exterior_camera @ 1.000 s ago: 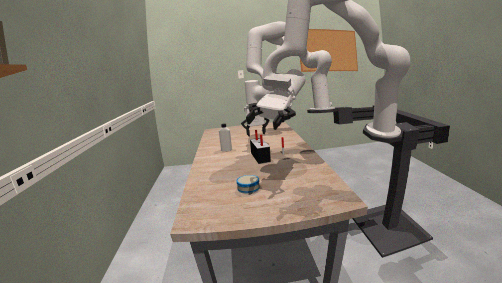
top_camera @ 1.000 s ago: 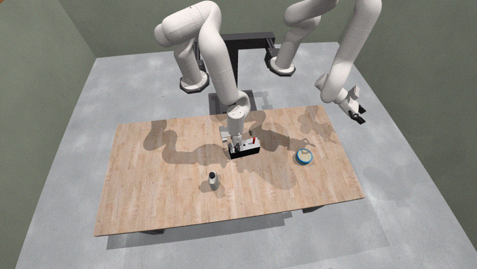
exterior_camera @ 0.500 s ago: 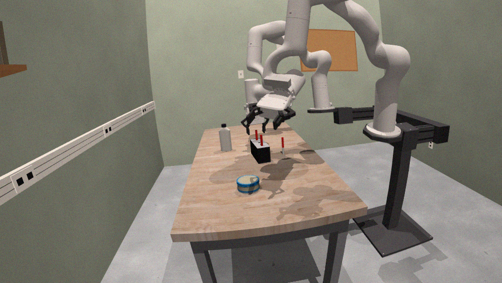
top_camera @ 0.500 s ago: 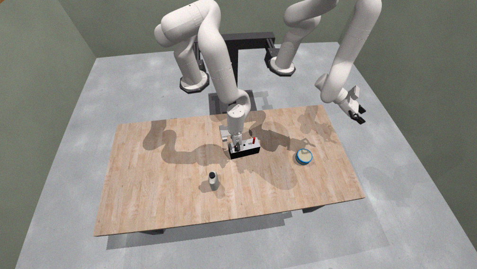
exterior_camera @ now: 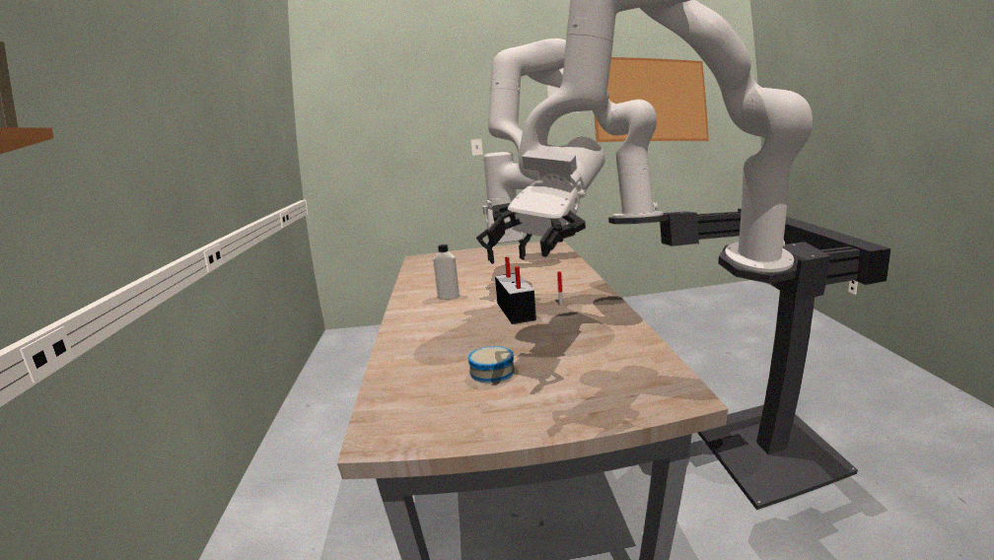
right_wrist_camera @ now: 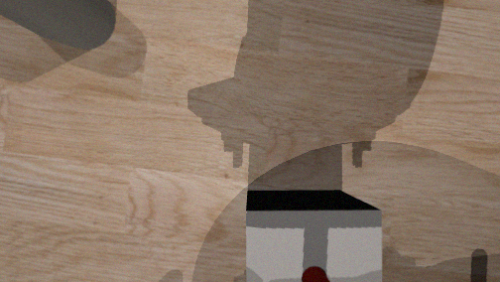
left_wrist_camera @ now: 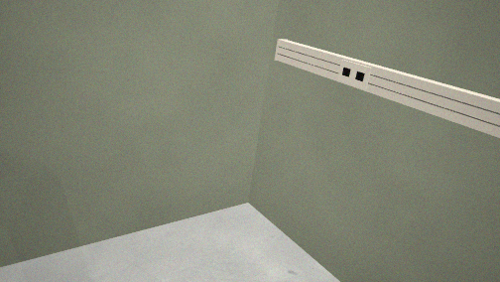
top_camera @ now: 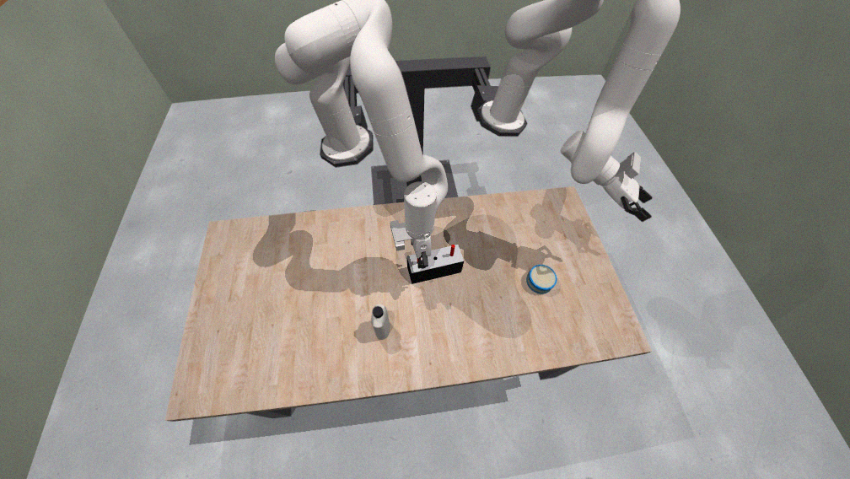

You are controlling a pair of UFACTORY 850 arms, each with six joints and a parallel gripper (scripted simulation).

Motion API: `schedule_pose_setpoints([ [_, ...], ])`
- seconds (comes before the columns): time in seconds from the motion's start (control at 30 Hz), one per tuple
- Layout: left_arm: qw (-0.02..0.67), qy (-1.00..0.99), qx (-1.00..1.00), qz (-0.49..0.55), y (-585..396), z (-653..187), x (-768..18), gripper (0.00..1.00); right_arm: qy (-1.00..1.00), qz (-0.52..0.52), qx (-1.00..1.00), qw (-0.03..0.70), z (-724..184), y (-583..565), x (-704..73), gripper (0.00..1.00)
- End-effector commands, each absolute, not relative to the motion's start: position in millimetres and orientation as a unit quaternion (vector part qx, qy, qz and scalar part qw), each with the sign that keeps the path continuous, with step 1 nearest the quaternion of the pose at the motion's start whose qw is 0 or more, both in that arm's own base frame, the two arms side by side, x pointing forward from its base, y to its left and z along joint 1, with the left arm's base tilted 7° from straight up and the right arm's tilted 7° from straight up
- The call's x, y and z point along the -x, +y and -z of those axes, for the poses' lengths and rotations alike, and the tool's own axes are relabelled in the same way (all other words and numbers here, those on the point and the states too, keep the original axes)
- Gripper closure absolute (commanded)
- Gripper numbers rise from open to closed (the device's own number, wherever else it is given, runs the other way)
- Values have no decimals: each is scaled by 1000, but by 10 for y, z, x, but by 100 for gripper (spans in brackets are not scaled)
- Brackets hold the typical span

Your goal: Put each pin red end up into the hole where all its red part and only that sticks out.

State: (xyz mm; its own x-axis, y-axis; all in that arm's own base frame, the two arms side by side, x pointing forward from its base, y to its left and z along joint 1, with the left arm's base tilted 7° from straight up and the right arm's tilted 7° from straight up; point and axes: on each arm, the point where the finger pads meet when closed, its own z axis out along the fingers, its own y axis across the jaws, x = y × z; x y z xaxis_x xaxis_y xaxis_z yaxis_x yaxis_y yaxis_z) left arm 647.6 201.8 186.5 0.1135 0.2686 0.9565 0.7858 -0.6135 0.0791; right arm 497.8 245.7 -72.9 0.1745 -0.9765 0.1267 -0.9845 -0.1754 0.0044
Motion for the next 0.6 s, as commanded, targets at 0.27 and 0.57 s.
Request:
schedule_pose_setpoints([
  [0.27, 234, -372, 708, 553, 2018, -1876, -6482, 0, -641, -48, -765, 42, 650, 2472, -4985, 0],
  [0.57, 234, -372, 708, 553, 2018, -1876, -6482, 0, -641, -48, -765, 42, 575, 2481, -4984, 0],
])
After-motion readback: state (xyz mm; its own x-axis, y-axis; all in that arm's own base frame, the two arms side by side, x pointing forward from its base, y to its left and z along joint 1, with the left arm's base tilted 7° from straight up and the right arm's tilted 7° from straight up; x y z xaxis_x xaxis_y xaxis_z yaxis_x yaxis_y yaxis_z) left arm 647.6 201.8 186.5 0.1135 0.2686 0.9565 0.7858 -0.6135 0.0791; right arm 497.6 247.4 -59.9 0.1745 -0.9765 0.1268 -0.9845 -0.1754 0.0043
